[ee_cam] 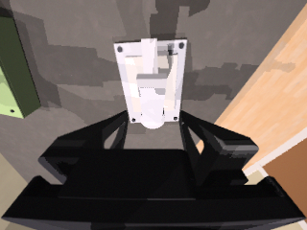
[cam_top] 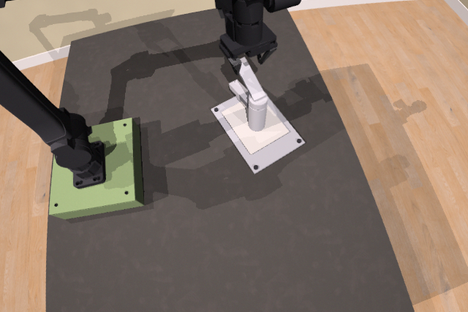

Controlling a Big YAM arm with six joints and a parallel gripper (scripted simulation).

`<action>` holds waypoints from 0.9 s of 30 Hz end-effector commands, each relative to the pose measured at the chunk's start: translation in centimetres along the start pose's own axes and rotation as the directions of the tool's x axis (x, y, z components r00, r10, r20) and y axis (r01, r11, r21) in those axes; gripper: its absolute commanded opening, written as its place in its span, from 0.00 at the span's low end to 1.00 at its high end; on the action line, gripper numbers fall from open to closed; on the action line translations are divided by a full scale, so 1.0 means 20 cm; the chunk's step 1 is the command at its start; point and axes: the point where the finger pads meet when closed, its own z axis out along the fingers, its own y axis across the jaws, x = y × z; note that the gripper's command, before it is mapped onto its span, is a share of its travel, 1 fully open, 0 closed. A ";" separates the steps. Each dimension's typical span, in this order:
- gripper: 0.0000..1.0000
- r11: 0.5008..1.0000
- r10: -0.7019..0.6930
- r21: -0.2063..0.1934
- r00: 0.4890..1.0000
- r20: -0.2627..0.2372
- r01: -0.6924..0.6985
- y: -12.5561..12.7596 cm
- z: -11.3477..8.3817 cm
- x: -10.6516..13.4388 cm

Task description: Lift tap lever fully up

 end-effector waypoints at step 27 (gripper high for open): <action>0.66 1.000 -0.011 -0.002 1.000 0.003 0.011 -0.04 0.02 -0.02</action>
